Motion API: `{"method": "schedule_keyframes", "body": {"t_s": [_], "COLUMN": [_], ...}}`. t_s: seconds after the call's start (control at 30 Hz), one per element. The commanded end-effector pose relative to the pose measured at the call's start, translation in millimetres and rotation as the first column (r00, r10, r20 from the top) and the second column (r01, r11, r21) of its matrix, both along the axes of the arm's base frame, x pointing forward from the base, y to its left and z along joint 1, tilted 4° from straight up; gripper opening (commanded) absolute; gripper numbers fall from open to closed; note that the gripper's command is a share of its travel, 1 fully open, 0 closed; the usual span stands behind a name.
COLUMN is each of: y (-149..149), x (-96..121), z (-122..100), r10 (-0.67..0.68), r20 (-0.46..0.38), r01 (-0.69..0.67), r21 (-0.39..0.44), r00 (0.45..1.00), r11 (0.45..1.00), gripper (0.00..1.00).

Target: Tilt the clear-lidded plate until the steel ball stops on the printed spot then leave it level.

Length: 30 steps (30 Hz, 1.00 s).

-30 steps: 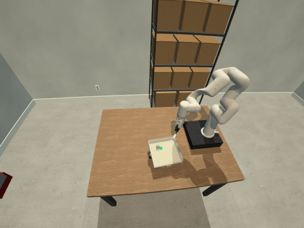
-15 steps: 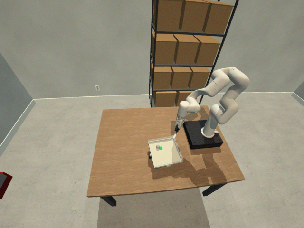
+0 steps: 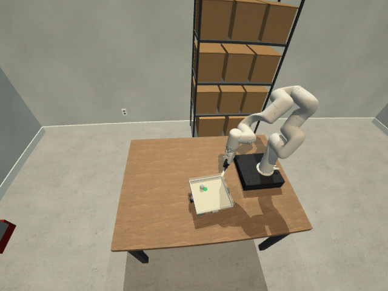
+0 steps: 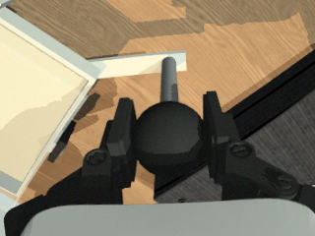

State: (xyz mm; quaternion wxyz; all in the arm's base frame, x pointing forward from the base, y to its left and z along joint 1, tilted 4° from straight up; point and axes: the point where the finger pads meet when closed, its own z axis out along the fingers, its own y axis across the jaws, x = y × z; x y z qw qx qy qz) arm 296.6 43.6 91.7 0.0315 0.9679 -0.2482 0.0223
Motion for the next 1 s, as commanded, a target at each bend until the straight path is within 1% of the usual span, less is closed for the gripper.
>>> {"method": "schedule_keyframes", "body": {"t_s": [0.0,0.33,0.97], "y": [0.9,-0.4,0.8], "x": [-0.3,2.2,-0.1], "z": [0.2,0.6,0.2], "r10": [0.002,0.002,0.002], "r20": [0.000,0.000,0.000], "r01": [-0.002,-0.002,-0.002], "r21": [0.000,0.000,0.000], "r00": [1.000,1.000,1.000], "r11": [1.000,1.000,1.000], "gripper": [0.00,0.00,0.00]}}
